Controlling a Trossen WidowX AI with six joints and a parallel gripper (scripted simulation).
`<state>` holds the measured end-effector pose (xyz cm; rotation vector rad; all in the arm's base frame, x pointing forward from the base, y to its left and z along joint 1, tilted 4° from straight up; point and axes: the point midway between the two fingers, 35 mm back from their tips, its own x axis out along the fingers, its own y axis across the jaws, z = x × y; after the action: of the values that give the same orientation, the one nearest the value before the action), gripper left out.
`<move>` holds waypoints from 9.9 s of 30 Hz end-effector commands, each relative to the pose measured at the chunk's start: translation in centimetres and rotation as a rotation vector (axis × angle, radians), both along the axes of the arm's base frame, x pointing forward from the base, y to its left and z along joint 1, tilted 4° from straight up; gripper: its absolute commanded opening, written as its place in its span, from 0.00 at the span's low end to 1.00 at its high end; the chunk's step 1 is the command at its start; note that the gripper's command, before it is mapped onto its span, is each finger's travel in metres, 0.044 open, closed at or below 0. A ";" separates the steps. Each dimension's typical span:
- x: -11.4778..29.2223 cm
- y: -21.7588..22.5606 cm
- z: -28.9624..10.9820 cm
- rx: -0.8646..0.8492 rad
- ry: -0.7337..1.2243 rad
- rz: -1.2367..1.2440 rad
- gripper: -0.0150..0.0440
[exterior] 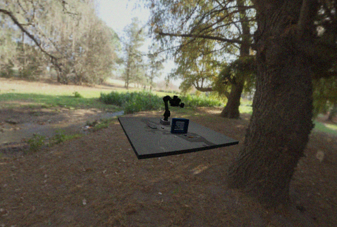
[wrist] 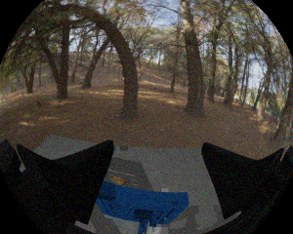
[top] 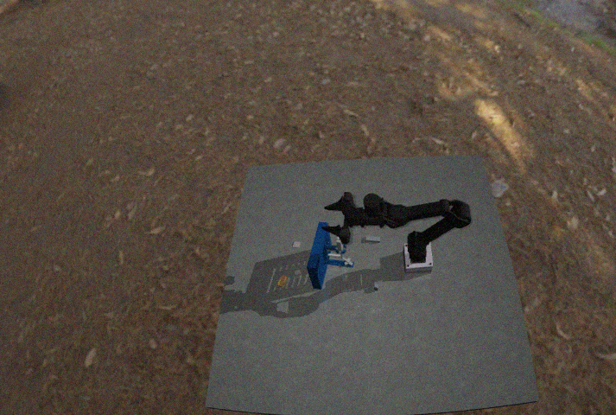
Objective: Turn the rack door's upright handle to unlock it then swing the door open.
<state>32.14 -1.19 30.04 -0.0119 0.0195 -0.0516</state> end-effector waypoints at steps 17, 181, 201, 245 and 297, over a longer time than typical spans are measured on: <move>3.1 -0.7 -4.1 0.036 0.397 -0.008 0.76; 0.2 -1.7 -18.4 1.635 0.885 -1.468 0.30; 0.2 -1.7 -18.4 1.447 1.038 -1.271 0.76; 0.2 -1.7 -18.4 -0.229 1.464 0.374 0.76; 0.2 -1.7 -18.4 -1.187 1.133 1.254 0.30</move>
<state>32.33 -2.94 11.71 -1.2353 1.1068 1.2102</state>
